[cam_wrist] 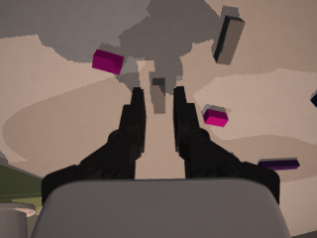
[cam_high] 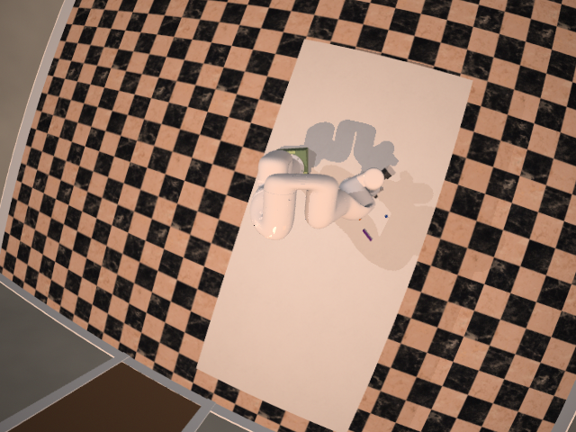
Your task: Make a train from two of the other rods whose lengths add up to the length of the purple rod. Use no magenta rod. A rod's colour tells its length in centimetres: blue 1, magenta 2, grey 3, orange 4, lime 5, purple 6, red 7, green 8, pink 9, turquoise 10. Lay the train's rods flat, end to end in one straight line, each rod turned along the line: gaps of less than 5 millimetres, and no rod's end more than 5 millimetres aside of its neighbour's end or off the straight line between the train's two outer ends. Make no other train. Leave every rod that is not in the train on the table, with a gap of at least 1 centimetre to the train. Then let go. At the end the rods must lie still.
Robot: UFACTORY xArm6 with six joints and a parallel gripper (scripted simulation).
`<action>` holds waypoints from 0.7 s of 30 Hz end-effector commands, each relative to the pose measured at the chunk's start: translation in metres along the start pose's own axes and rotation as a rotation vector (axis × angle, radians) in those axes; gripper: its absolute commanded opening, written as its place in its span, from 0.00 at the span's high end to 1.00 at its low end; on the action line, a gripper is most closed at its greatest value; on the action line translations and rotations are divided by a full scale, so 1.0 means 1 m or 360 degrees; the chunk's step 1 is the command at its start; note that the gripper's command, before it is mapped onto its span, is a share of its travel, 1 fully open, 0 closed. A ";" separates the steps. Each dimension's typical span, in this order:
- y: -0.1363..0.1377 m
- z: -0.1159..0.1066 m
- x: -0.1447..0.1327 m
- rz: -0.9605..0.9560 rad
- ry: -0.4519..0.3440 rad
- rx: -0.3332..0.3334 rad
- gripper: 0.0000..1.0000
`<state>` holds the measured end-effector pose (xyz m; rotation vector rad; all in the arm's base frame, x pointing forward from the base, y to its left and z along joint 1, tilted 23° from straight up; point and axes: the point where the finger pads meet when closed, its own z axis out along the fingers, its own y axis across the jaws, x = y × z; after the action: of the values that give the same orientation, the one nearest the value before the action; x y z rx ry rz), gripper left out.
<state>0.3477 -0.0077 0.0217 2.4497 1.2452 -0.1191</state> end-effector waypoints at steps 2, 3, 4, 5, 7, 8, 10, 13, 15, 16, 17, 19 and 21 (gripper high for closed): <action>0.001 -0.001 0.001 0.0001 0.0004 -0.0003 0.76; 0.001 -0.001 0.001 0.0001 0.0004 -0.0003 0.76; 0.001 -0.001 0.001 0.0001 0.0004 -0.0003 0.76; 0.001 -0.001 0.001 0.0001 0.0004 -0.0003 0.76; 0.001 -0.001 0.001 0.0001 0.0004 -0.0003 0.76; 0.001 -0.001 0.001 0.0001 0.0004 -0.0003 0.76; 0.001 -0.001 0.001 0.0001 0.0004 -0.0003 0.76; 0.001 0.000 0.001 0.0001 0.0004 -0.0003 0.76; 0.001 0.002 0.001 0.0001 0.0004 -0.0003 0.76; 0.001 0.002 0.001 0.0001 0.0004 -0.0003 0.76; 0.001 0.003 0.001 0.0001 0.0004 -0.0003 0.76; 0.001 0.005 0.001 0.0001 0.0004 -0.0003 0.76; 0.001 0.006 0.001 0.0001 0.0004 -0.0003 0.76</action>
<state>0.3481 -0.0094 0.0177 2.4499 1.2452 -0.1192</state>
